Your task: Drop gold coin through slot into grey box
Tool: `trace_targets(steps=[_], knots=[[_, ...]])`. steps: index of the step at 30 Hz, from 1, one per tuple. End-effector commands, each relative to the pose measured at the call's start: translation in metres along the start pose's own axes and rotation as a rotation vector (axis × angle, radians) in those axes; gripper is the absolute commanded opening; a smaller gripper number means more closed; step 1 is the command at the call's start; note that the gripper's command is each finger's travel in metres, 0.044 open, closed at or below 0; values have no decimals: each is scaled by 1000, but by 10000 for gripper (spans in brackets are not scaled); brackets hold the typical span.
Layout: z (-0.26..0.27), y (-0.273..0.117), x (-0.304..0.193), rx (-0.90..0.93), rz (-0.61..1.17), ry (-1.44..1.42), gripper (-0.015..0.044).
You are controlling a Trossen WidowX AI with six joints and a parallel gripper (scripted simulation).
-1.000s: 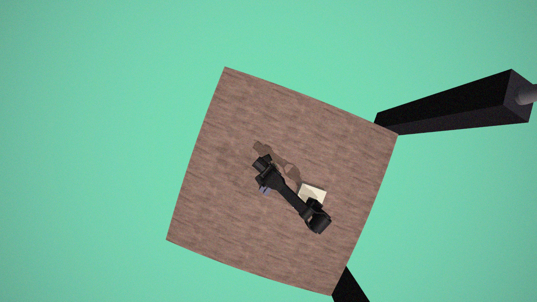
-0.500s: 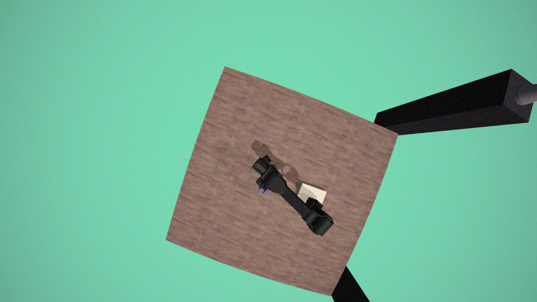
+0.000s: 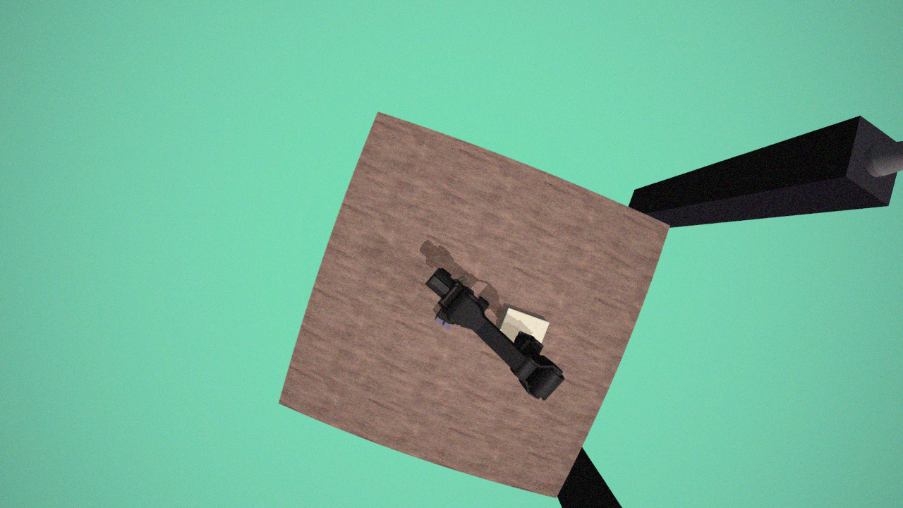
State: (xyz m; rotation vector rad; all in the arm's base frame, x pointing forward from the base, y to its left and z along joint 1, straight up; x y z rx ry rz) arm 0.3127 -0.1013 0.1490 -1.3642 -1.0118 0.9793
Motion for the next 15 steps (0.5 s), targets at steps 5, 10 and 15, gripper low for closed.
trace_targets(steps=[5, 10, 15], knots=[[4, 1, 14, 6, -5, -14, 0], [7, 1, 27, 6, -6, -14, 0], [11, 1, 40, 6, -7, -14, 0]])
Point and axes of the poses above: the point midway between the two fingers, 35 mm back from their tips, its own y axis out along the fingers, its own z axis across the jaws, x = y × z, the point moved 4 cm from there along -y, back along the fingers, and after that the axes turned 3 degrees about y, right-handed, at the moved point
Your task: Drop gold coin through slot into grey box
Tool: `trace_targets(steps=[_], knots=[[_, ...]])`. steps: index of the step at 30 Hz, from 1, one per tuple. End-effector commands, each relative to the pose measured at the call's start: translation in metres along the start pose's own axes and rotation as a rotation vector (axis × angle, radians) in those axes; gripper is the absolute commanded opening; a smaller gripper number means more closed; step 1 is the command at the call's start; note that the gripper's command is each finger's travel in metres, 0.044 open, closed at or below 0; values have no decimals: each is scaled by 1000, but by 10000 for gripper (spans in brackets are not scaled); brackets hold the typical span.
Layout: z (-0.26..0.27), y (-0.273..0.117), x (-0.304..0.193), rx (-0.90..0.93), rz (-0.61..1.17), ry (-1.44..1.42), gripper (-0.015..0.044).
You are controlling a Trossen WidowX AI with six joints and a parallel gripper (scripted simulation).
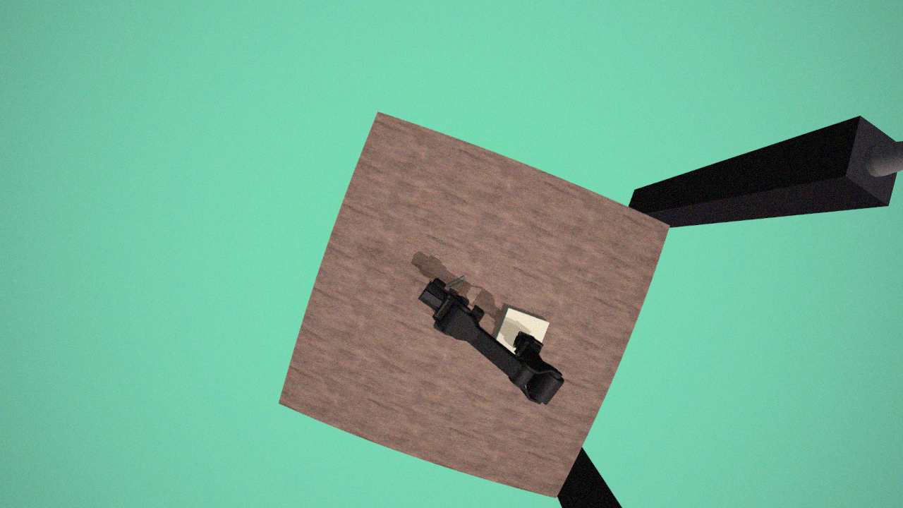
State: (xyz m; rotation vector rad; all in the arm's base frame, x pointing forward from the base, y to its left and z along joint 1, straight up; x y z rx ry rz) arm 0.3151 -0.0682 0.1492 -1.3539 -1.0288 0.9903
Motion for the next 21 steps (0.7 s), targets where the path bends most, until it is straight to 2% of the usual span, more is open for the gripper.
trace_targets(steps=[1, 21], knots=[[4, 2, 10, 6, -2, 5, 0], [24, 2, 58, 7, -6, 5, 0]])
Point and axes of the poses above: the point midway between the two fingers, 35 mm back from their tips, its own y axis out along the fingers, its own z axis across the jaws, x = y × z, the point moved 4 cm from there along -y, back along the fingers, and after that the axes turned 3 degrees about y, right-handed, at the moved point
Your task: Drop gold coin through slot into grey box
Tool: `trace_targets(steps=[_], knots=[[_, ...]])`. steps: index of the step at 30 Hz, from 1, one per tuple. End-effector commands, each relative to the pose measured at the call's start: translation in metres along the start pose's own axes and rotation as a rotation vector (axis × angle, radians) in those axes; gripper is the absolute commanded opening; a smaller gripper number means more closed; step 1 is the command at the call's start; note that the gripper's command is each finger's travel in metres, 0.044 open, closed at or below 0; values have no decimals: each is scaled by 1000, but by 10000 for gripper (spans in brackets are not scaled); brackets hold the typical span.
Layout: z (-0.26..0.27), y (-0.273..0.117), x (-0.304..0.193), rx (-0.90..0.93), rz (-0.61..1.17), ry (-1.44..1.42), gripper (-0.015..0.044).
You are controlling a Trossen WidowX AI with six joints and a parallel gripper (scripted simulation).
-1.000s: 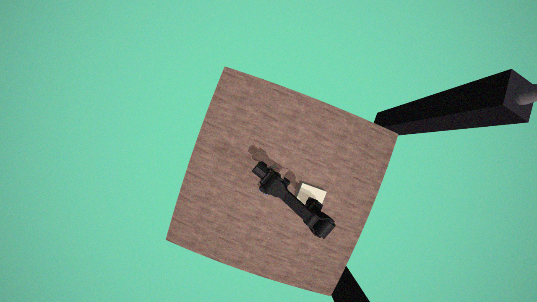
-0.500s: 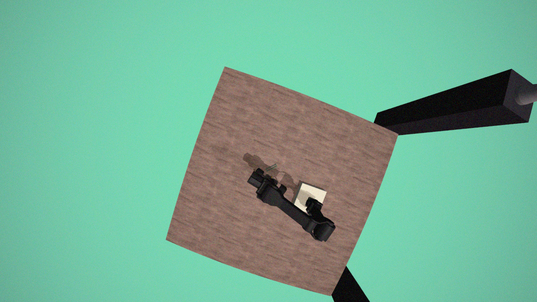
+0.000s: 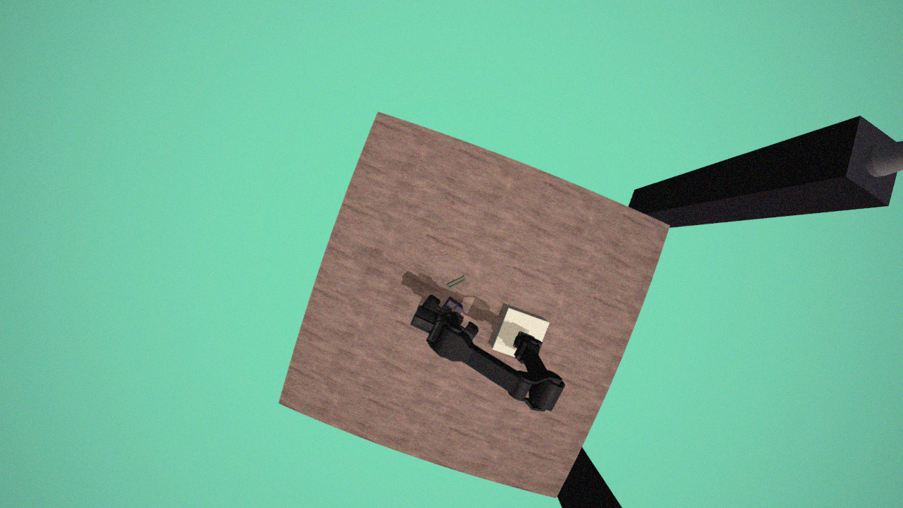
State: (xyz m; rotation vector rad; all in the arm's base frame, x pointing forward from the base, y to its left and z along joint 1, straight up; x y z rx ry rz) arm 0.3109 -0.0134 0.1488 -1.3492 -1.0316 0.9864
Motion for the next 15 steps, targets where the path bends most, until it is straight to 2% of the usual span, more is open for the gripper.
trace_targets(steps=[1, 15], knots=[[6, 2, 9, 6, 0, 5, 0], [7, 0, 13, 1, -1, -2, 0]])
Point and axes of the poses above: the point midway between the two fingers, 35 mm back from their tips, its own y axis out along the fingers, its own z axis across the jaws, x = y × z, the point moved 4 cm from there along -y, back along the fingers, and after that the axes turned 3 degrees about y, right-handed, at the moved point
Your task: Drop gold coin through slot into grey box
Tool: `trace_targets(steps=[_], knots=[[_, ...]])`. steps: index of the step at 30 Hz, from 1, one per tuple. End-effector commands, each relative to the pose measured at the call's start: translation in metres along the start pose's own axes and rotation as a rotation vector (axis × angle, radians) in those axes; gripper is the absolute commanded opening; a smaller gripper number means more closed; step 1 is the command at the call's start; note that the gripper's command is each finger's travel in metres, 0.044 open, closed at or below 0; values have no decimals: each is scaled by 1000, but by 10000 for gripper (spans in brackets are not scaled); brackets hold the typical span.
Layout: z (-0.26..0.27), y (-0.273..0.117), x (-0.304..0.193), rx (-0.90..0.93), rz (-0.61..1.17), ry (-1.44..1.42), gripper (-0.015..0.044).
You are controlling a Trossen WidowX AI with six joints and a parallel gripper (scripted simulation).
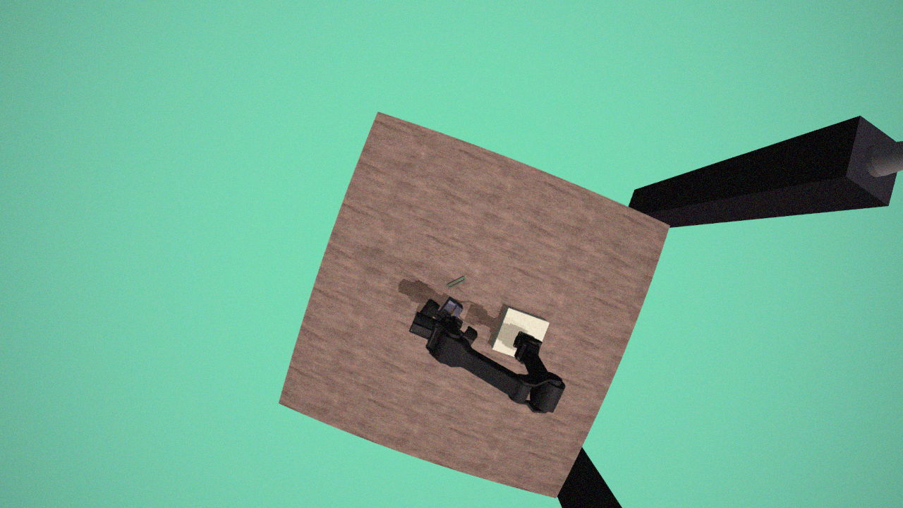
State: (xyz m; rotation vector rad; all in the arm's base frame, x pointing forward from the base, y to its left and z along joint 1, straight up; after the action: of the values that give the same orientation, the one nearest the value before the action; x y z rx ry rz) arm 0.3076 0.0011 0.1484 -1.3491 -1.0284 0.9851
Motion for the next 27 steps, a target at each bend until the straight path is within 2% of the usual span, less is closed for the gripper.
trace_targets(steps=[1, 27], knots=[[-1, 0, 0, -1, -1, -5, 0], [4, 2, 4, -7, -2, 5, 0]])
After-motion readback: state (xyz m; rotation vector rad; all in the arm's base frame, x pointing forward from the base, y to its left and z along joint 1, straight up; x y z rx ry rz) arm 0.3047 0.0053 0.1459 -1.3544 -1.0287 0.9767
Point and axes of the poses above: the point midway between the two fingers, 35 mm back from their tips, its own y axis out along the fingers, its own z axis across the jaws, x = y × z, the point moved 4 cm from there along -y, back along the fingers, and after that the axes turned 3 degrees about y, right-handed, at the moved point
